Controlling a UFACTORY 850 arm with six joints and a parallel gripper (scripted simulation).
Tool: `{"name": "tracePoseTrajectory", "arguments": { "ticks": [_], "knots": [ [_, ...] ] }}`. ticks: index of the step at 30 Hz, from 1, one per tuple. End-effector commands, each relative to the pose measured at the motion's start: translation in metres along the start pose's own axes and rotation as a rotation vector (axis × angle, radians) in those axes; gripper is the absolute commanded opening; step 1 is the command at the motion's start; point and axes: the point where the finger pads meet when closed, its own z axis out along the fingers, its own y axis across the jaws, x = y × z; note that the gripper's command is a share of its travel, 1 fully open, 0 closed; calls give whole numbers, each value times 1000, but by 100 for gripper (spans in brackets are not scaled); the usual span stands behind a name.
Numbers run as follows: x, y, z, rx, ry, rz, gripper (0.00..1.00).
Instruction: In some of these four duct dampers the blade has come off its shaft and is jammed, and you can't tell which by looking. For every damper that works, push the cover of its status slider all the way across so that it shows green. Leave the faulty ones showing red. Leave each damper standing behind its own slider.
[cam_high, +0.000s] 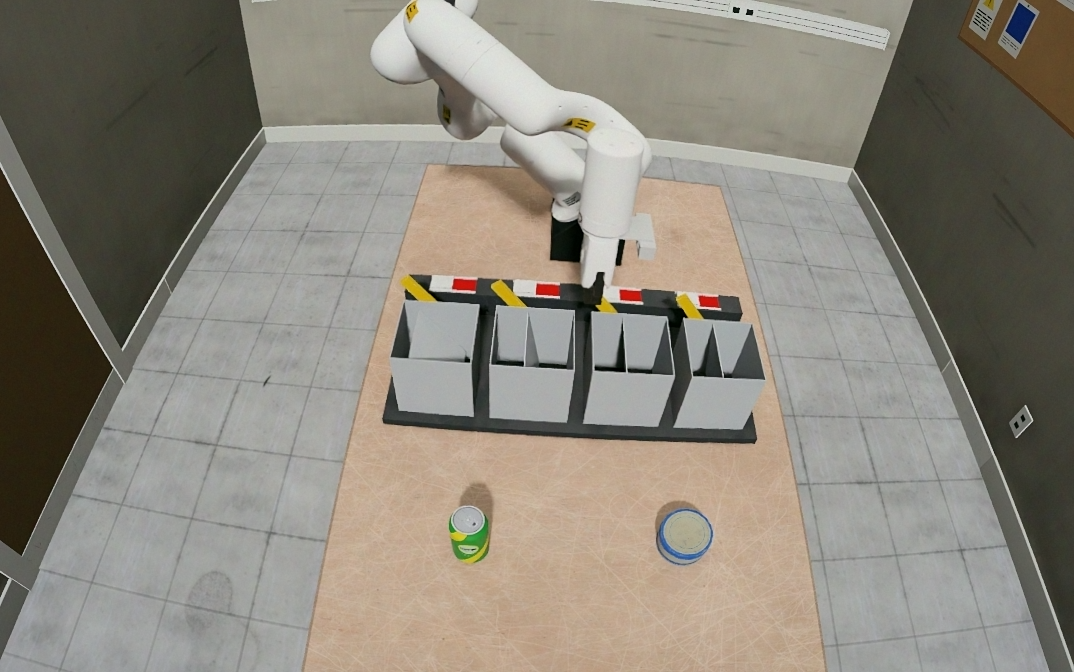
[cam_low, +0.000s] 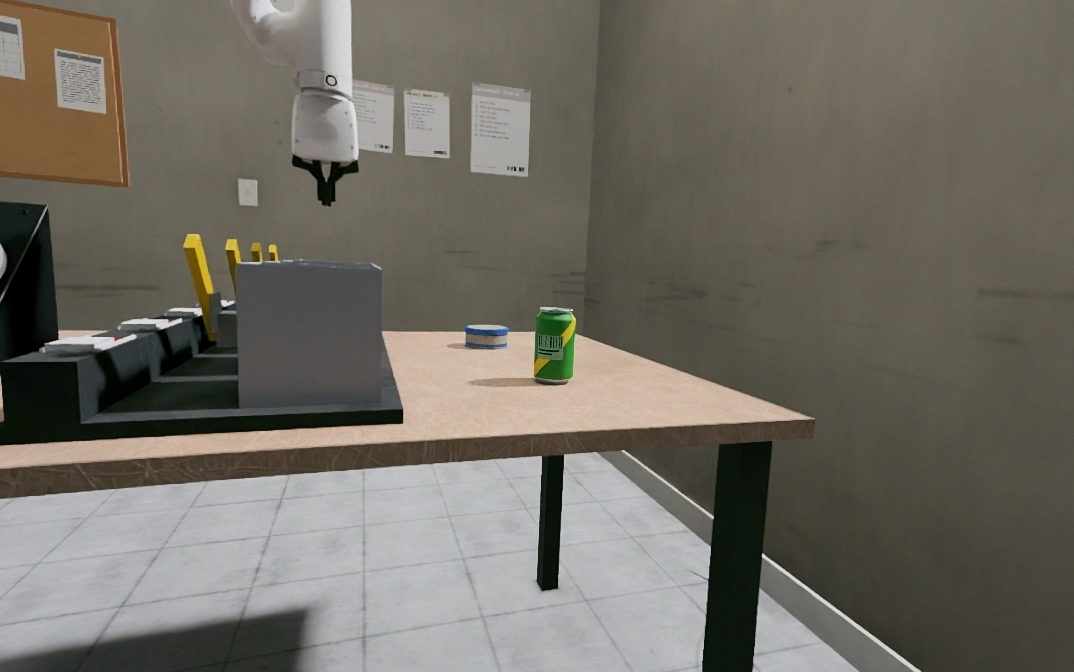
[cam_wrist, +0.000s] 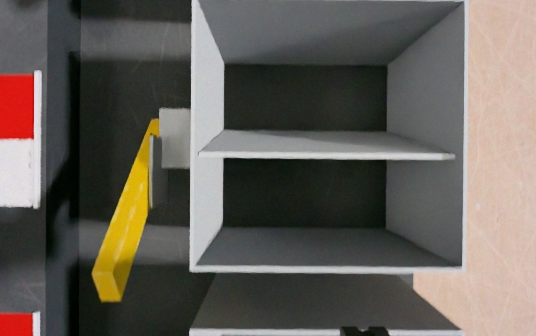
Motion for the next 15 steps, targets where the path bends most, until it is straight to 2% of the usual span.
{"name": "tracePoseTrajectory", "arguments": {
  "ticks": [1,15],
  "knots": [
    [-4,0,-1,-3,2,0,0],
    [-4,1,3,-4,4,0,0]
  ]
}}
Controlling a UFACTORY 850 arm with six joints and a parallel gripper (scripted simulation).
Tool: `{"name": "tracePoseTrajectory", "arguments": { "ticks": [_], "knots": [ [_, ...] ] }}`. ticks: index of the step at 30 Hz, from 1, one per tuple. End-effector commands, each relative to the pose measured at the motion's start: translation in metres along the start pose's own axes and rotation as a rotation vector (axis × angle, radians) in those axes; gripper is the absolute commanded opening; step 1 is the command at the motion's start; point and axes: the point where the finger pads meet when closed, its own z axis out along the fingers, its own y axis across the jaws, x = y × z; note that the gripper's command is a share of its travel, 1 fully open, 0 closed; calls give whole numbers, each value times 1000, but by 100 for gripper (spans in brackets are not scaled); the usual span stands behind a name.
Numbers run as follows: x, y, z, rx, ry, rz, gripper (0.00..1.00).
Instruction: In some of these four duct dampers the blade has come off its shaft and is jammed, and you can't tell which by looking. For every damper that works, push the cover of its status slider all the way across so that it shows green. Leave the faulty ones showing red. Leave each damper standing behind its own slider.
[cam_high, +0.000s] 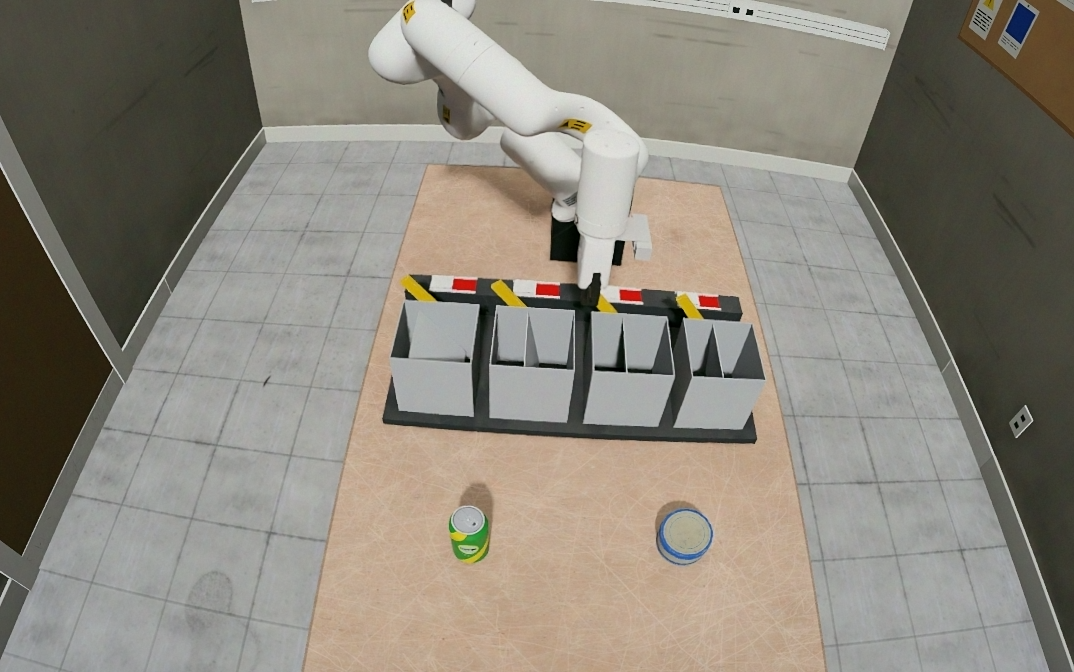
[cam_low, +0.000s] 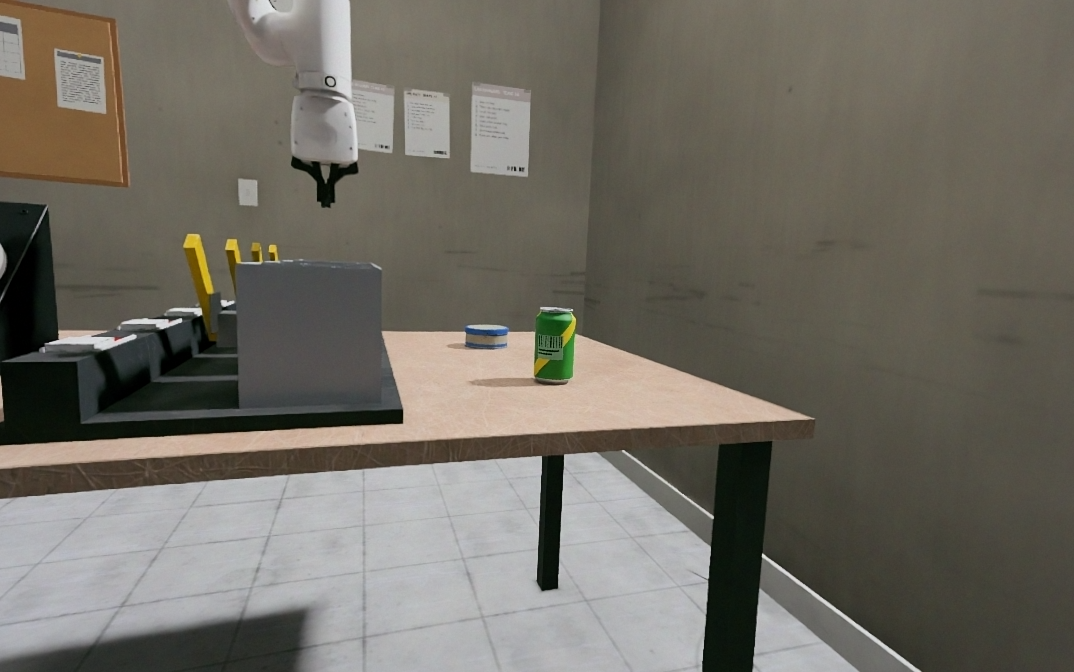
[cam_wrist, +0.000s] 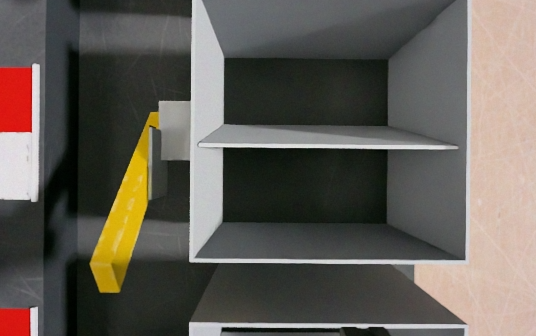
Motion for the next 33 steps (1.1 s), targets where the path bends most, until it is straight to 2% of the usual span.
{"name": "tracePoseTrajectory", "arguments": {
  "ticks": [1,18,20,22,29,31,32,33],
  "knots": [
    [0,1,1,-2,1,1,0],
    [0,1,5,-2,1,1,0],
    [0,-14,5,-1,1,1,0],
    [-1,-45,5,-1,1,1,0],
    [-1,-105,5,-1,1,1,0],
    [-1,-105,5,-1,1,1,0],
    [-1,-132,6,-1,1,1,0],
    [-1,-138,6,-1,1,1,0]
  ]
}}
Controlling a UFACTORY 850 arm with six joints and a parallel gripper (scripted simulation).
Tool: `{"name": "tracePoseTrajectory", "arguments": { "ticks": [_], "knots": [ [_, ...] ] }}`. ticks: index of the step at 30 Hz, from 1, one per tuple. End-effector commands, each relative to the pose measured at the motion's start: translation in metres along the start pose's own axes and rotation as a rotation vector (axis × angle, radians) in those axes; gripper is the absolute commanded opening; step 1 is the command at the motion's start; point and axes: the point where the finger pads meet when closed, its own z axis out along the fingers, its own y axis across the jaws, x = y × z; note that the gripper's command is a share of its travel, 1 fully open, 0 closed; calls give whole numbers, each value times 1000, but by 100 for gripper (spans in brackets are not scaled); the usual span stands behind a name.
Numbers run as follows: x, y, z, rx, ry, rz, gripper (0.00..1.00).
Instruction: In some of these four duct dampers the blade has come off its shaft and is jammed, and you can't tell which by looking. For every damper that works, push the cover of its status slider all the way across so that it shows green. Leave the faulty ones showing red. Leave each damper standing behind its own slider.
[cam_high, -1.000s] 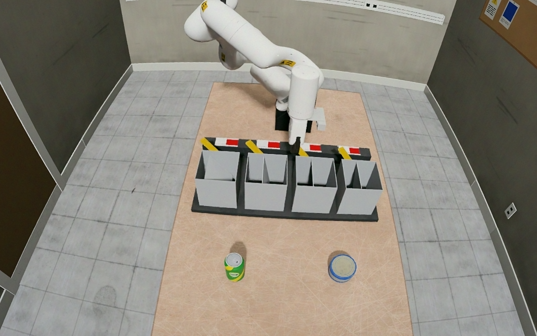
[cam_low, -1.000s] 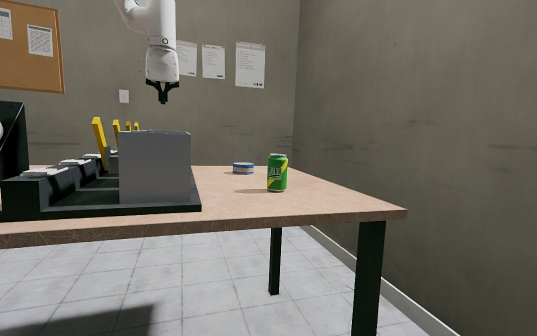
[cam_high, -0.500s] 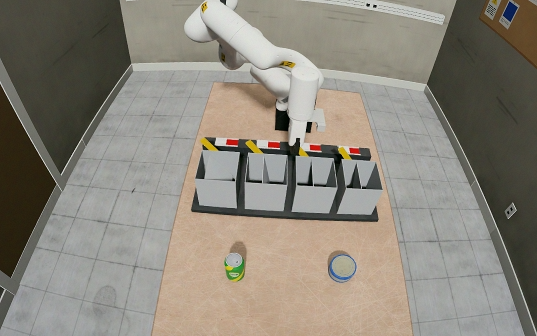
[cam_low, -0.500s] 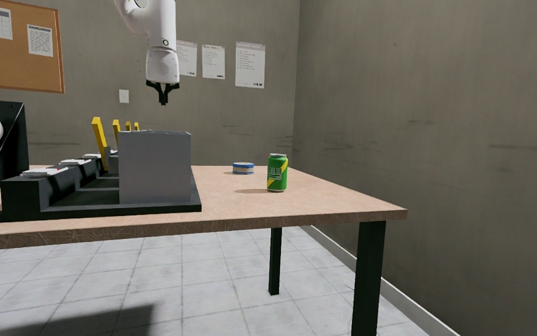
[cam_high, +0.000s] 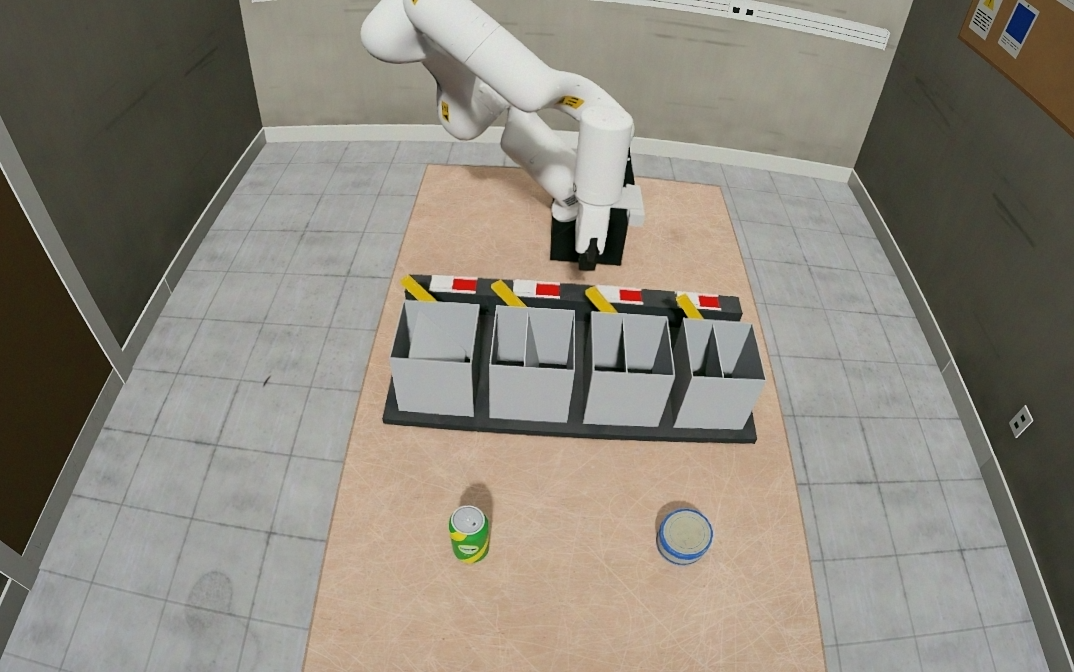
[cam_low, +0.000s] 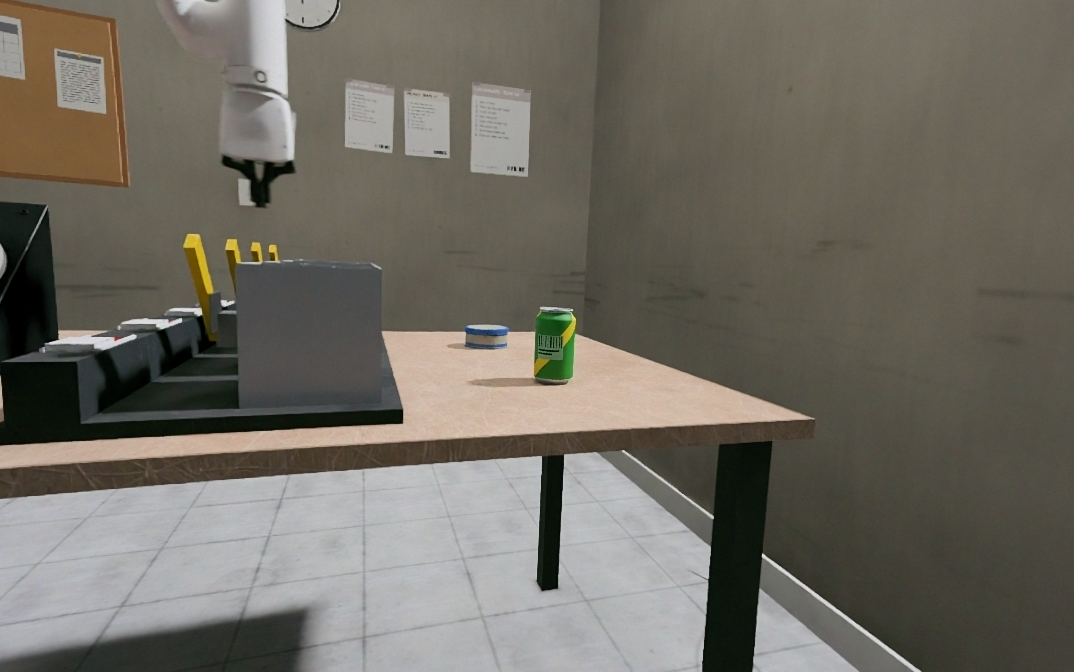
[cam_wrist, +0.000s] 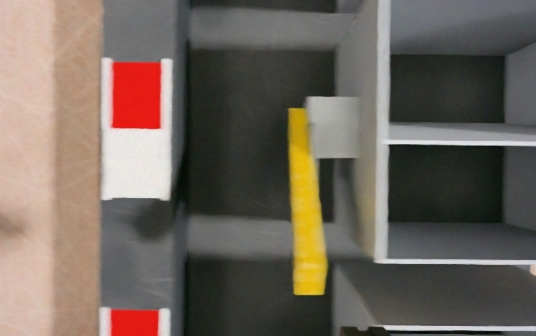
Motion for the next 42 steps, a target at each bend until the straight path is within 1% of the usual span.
{"name": "tracePoseTrajectory", "arguments": {
  "ticks": [1,10,11,21,25,30,32,42],
  "knots": [
    [1,-42,-3,-7,3,2,0],
    [2,-124,-3,-8,4,1,0],
    [2,-127,-3,-8,4,1,0],
    [2,-127,-1,-8,4,1,0],
    [2,-127,4,-8,4,1,0],
    [2,-127,14,-8,4,1,0],
    [2,-127,14,-8,4,1,0],
    [2,-127,45,-8,4,1,0]
  ]
}}
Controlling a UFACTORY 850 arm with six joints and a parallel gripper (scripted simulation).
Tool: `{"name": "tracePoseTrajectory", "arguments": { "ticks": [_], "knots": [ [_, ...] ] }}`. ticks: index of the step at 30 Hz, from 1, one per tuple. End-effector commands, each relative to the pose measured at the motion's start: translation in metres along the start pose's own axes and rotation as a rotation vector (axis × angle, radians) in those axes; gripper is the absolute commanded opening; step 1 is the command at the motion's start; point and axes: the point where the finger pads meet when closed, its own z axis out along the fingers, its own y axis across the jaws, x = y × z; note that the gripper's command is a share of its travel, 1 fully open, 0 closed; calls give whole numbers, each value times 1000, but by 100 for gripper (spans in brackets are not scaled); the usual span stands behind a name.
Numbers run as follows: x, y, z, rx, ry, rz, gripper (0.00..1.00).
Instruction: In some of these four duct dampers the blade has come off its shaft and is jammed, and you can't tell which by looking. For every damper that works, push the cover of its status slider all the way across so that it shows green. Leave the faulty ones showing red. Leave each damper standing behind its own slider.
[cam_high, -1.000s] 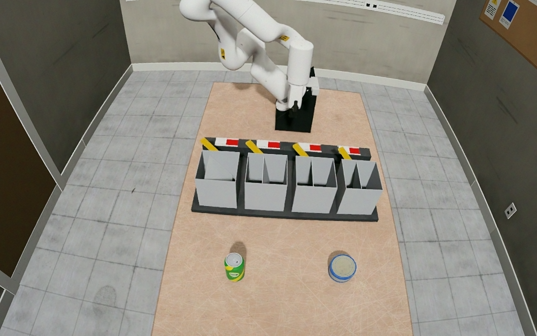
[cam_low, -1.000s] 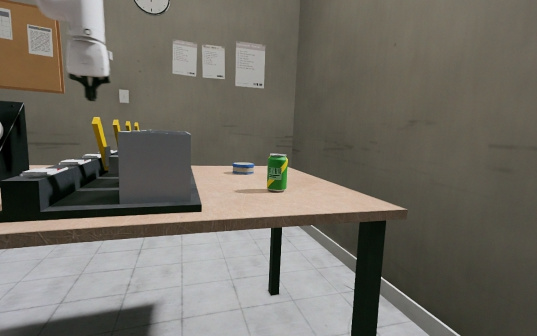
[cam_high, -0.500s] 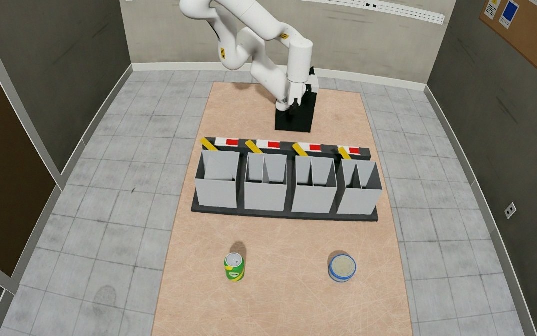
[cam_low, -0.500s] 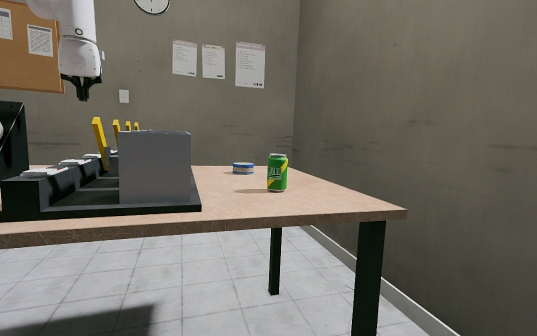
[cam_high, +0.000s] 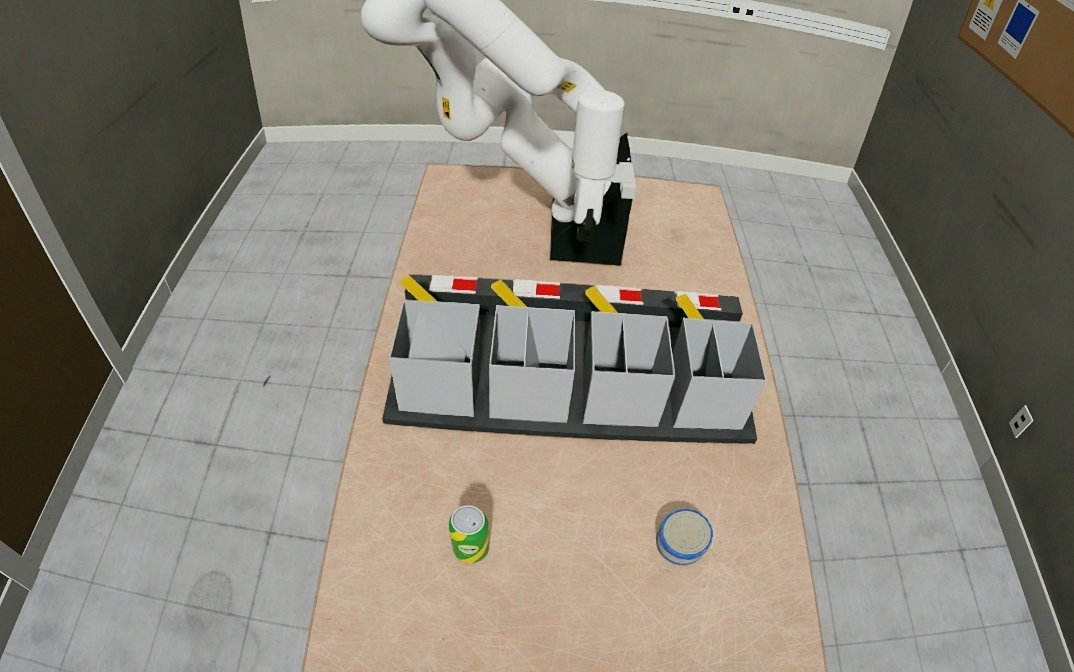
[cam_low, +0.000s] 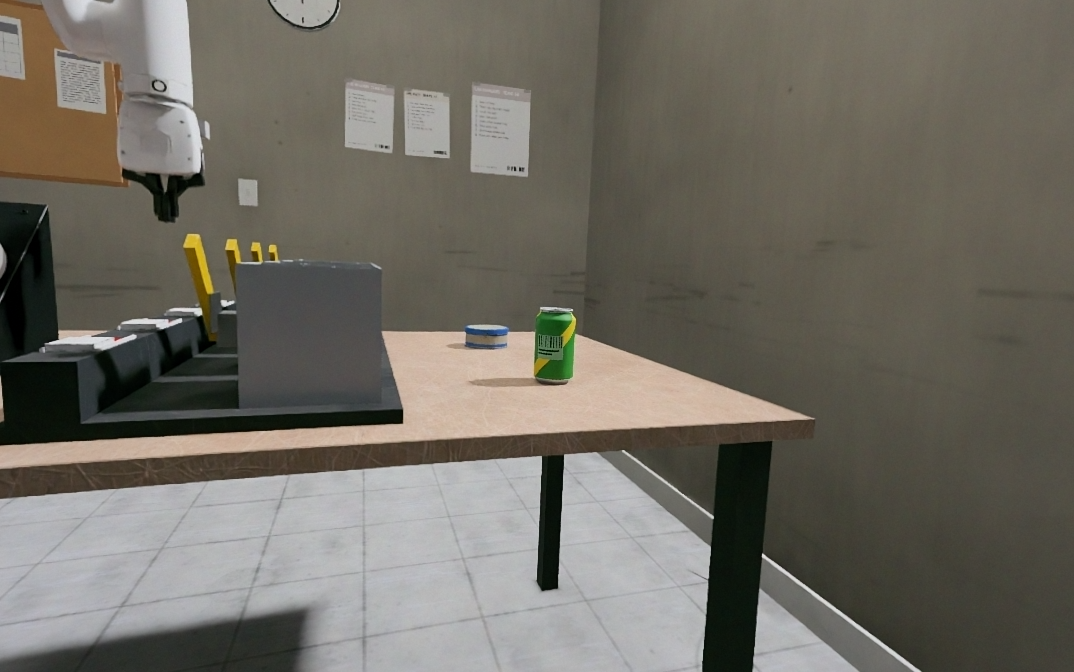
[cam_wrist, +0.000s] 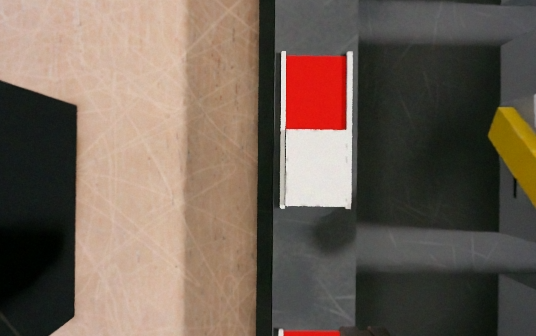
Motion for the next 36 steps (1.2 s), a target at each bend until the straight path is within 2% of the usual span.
{"name": "tracePoseTrajectory", "arguments": {
  "ticks": [1,5,7,21,36],
  "knots": [
    [0,1,13,-2,1,1,0],
    [0,1,27,-2,1,1,0],
    [0,1,27,-2,1,1,0],
    [0,1,64,-2,1,1,0],
    [0,1,73,-2,1,1,0]
  ]
}}
